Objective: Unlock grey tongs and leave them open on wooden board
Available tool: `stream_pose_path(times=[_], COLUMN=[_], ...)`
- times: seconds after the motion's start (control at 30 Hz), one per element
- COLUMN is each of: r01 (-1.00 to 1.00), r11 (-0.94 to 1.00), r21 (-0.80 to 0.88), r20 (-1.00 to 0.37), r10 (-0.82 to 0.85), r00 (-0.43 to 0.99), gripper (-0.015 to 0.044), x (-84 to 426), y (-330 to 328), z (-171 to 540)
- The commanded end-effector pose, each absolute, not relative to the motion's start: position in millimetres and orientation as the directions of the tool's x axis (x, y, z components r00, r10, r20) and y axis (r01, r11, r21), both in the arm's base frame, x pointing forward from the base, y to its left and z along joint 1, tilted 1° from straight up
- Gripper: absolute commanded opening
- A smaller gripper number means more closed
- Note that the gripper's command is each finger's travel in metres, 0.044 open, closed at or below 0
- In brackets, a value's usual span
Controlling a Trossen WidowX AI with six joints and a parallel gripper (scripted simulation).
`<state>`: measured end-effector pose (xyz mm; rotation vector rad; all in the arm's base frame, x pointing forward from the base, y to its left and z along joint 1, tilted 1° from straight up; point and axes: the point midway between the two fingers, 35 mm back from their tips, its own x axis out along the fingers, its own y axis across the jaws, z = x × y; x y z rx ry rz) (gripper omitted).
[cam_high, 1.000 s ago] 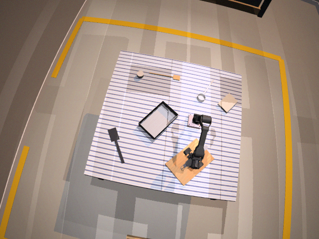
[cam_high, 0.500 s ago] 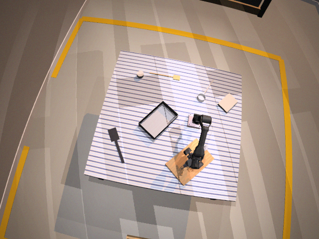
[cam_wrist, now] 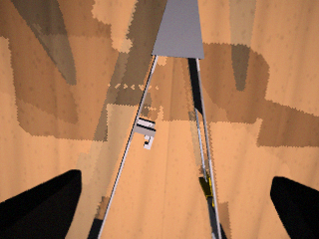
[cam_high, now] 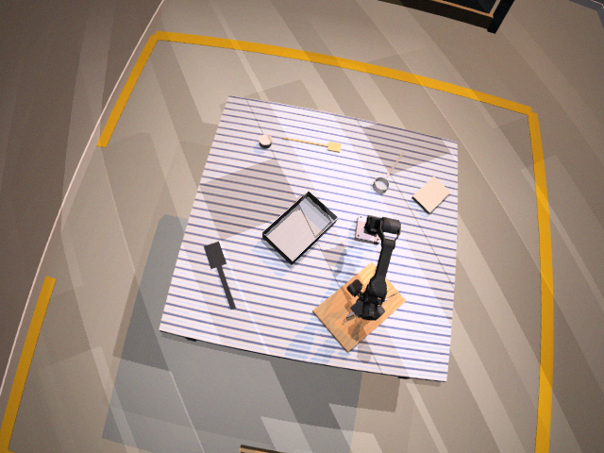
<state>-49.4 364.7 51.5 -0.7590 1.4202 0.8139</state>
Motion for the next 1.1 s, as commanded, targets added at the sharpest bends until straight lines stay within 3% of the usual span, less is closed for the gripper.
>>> stream_pose_path(times=[0.0,0.33,1.07], r01=[-0.845,-0.844,-0.835], r11=[0.534,0.535,0.549], r21=[0.027,0.023,0.022], r20=[-0.999,-1.0,-0.999], r10=[0.029,0.027,0.034], r00=[-0.014,-0.01,-0.004], gripper=[0.044,0.044,0.044], x=[-35,75,74], y=[360,285,284], z=[55,78,130])
